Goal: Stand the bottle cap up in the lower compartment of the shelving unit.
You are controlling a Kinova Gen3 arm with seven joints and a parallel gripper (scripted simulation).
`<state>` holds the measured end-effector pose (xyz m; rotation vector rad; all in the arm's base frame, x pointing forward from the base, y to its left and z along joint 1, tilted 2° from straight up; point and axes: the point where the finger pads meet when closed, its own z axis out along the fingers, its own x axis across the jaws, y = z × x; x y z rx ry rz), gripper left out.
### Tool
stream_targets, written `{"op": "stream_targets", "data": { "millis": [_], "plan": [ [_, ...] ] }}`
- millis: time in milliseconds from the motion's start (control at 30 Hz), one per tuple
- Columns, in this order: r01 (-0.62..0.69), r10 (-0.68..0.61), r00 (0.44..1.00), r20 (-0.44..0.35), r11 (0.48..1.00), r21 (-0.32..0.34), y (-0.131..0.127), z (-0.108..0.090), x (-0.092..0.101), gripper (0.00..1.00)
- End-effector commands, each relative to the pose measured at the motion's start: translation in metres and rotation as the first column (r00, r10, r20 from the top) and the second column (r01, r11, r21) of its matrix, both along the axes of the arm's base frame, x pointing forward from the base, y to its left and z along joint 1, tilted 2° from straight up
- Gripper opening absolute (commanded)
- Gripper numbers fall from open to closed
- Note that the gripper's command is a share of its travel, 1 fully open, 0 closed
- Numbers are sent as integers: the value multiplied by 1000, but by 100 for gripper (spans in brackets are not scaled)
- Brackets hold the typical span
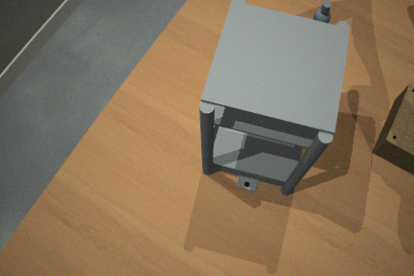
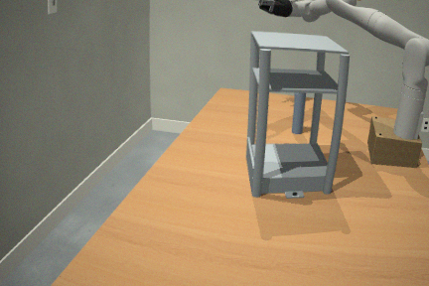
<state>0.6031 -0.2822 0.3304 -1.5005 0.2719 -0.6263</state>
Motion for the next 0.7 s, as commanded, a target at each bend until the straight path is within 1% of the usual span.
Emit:
{"op": "stream_targets", "data": {
  "millis": [0, 100, 167, 367, 433, 533, 667],
  "plan": [
    [-78, 78, 996, -38, 997, 1, 33, -22, -10, 100],
    [-169, 168, 983, -73, 986, -4, 57, -48, -32, 100],
    [-209, 208, 974, -89, 978, -4, 67, -58, -42, 100],
    [-305, 303, 945, -125, 952, 1, 90, -83, -69, 100],
    [-305, 303, 945, -125, 952, 1, 90, -83, -69, 100],
    [-383, 380, 912, -152, 924, 11, 106, -102, -93, 100],
    [-468, 465, 867, -180, 883, 27, 124, -121, -121, 100]
  ]
}}
